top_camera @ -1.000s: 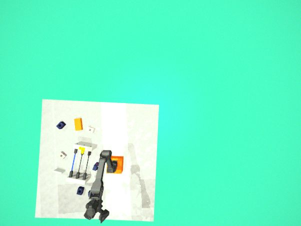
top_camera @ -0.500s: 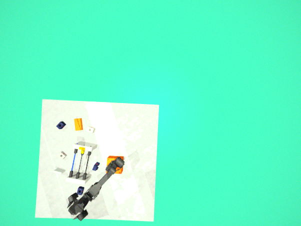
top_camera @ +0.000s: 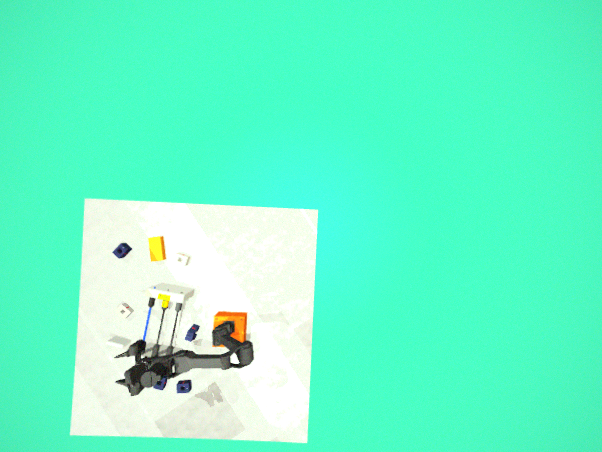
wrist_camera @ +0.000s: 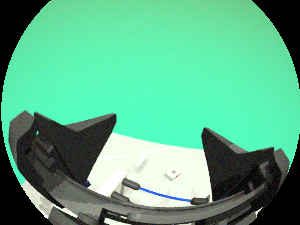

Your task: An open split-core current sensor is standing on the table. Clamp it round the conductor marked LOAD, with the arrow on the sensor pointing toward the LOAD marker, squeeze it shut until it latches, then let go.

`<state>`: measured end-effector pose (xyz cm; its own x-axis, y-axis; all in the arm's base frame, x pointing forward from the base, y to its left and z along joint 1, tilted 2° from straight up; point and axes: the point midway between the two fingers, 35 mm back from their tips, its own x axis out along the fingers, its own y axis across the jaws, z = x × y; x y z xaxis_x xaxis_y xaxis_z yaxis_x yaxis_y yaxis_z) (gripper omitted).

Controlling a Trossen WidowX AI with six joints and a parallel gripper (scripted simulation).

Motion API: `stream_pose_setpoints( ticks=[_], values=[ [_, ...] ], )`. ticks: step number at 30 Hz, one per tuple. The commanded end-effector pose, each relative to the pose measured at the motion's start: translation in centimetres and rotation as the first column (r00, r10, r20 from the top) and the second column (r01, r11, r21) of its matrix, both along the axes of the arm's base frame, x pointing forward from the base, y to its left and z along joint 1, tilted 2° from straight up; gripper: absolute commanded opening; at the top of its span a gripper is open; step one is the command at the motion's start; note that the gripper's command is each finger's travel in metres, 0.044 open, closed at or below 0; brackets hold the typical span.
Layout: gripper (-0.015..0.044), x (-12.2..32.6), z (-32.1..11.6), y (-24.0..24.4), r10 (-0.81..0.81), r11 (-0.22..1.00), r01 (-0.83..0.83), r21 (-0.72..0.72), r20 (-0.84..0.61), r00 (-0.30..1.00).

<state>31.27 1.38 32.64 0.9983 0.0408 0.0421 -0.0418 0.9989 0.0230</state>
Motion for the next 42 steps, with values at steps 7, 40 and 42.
stream_pose_setpoints(
  ticks=[7,40,42],
  values=[
    [0.0440,2.1,-4.2,-5.3,-0.160,0.987,0.157,-0.030,-0.250,0.955],
    [0.0440,-4.4,-15.6,-17.6,-0.251,0.849,0.524,-0.074,-0.928,0.275],
    [0.0440,-4.4,-15.6,-17.6,-0.251,0.849,0.524,-0.074,-0.928,0.275]
  ],
)
